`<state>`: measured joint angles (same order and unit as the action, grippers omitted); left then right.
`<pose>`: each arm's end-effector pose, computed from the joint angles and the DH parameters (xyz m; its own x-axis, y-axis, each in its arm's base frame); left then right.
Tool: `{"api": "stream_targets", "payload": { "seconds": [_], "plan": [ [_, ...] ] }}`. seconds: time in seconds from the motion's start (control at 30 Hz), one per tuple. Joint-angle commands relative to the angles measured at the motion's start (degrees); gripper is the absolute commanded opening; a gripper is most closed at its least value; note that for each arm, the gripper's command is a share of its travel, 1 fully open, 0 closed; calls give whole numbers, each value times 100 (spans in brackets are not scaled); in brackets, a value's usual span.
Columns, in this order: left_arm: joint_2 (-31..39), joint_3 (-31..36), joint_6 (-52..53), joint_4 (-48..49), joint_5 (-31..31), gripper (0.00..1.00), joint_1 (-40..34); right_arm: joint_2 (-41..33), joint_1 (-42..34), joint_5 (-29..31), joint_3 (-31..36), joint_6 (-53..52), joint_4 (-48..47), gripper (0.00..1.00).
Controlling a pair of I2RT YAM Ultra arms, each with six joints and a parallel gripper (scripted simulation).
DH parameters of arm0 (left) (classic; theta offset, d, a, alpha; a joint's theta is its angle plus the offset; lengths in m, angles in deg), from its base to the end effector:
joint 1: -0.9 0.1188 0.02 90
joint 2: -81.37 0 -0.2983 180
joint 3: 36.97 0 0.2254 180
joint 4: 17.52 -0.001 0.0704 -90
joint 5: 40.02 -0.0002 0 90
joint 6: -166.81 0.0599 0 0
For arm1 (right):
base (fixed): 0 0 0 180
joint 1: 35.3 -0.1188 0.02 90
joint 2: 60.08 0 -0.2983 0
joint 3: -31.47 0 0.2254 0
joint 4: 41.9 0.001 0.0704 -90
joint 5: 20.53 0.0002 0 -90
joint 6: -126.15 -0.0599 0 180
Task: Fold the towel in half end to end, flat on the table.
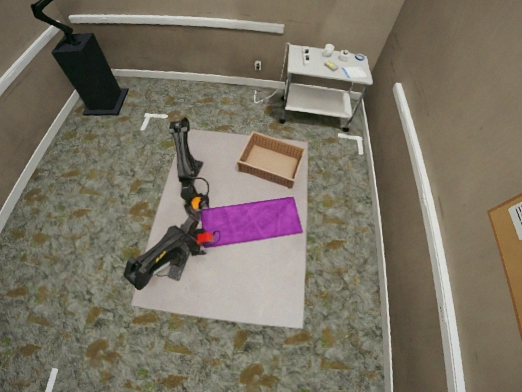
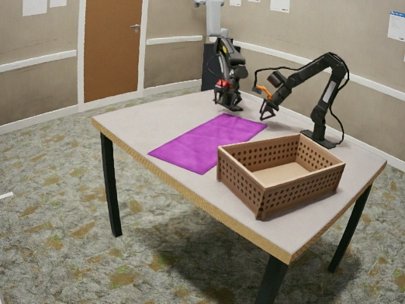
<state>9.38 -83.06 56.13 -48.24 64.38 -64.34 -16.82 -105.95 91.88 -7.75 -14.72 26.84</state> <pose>0.0986 -0.1759 0.1967 -0.6176 0.5223 -0.5881 0.6458 0.7635 0.0000 0.0420 0.0538 0.1872 -0.8473 -0.2485 -0.4693 -0.2814 0.9596 -0.0002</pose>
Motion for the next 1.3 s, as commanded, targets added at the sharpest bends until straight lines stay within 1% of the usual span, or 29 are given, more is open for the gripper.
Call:
{"api": "stream_targets", "payload": {
  "seconds": [0.0, 0.53, 0.57, 0.67, 0.97, 1.0, 1.1, 1.13, 1.17, 1.2, 1.27],
  "plan": [
    [72, -96, -7, 85, 41, 100, -1, -29, 0, 71, -88, -1, -27, 100],
    [72, -96, -7, 85, 41, 100, -1, -29, 0, 71, -88, -1, -27, 100],
    [167, -208, 230, -158, -30, 34, 18, -41, -65, 64, -204, -238, 132, 34],
    [169, -213, 528, -170, -50, 34, 52, 104, -99, 92, -208, -713, 140, 34],
    [188, -216, 547, -80, -52, 34, 71, 16, -153, 138, -216, -795, 154, 34],
    [-102, -208, 452, 43, -45, 34, 44, -60, 26, 155, 104, -630, -124, 34],
    [-102, -208, 446, 43, -45, 34, 44, -59, 29, 154, 105, -627, -128, 34],
    [57, -207, 449, 45, -45, 34, 46, -82, 30, 156, -131, -626, -118, 34],
    [79, -207, 449, 46, -44, 34, 47, -88, 27, 157, -132, -629, -114, 34],
    [-222, 154, 441, 266, -43, 34, 42, 60, -66, 177, 289, -678, -312, 34],
    [-231, 156, 442, 283, -42, 34, 42, 73, -53, 176, 295, -666, -336, 34]
  ]
}}
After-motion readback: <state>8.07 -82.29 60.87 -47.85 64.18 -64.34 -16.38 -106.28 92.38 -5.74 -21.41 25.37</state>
